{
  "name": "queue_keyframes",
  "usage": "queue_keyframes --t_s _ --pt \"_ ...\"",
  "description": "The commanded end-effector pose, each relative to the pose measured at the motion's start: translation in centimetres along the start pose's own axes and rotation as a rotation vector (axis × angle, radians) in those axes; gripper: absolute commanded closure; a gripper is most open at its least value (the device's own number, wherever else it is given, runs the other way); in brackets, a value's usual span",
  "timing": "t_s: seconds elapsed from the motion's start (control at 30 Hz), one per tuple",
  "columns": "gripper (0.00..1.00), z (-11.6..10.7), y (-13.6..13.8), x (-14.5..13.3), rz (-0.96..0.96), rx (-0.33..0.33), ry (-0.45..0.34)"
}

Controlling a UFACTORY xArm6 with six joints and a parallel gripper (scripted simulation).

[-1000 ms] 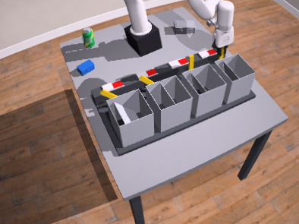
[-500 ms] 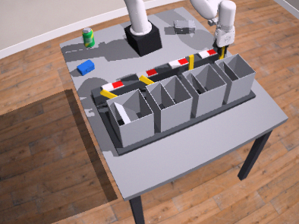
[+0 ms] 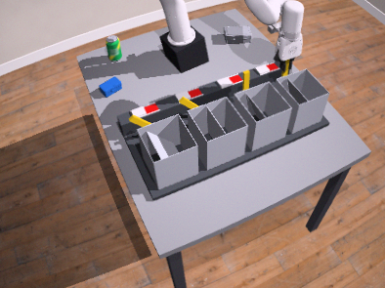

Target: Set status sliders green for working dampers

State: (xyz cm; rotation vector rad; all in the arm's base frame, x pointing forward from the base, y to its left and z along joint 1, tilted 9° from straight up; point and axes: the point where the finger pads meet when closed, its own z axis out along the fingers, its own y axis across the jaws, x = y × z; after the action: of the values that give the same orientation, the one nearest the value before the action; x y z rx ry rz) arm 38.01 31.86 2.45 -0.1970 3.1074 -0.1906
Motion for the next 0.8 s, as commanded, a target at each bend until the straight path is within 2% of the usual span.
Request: queue_keyframes --t_s 0.0,0.03,0.1,0.13,0.2,0.23,0.77 --pt "0.73 -0.17 0.08 -0.12 0.0 -0.002 -0.003" --pt "0.69 -0.17 0.08 -0.12 0.0 -0.002 -0.003" --pt "0.69 -0.17 0.08 -0.12 0.0 -0.002 -0.003" --pt "0.65 -0.17 0.08 -0.12 0.0 -0.002 -0.003" --pt "0.65 -0.17 0.08 -0.12 0.0 -0.002 -0.003" --pt "0.61 -0.17 0.08 -0.12 0.0 -0.002 -0.003" --pt "0.61 -0.46 0.08 -0.12 0.0 -0.002 -0.003"
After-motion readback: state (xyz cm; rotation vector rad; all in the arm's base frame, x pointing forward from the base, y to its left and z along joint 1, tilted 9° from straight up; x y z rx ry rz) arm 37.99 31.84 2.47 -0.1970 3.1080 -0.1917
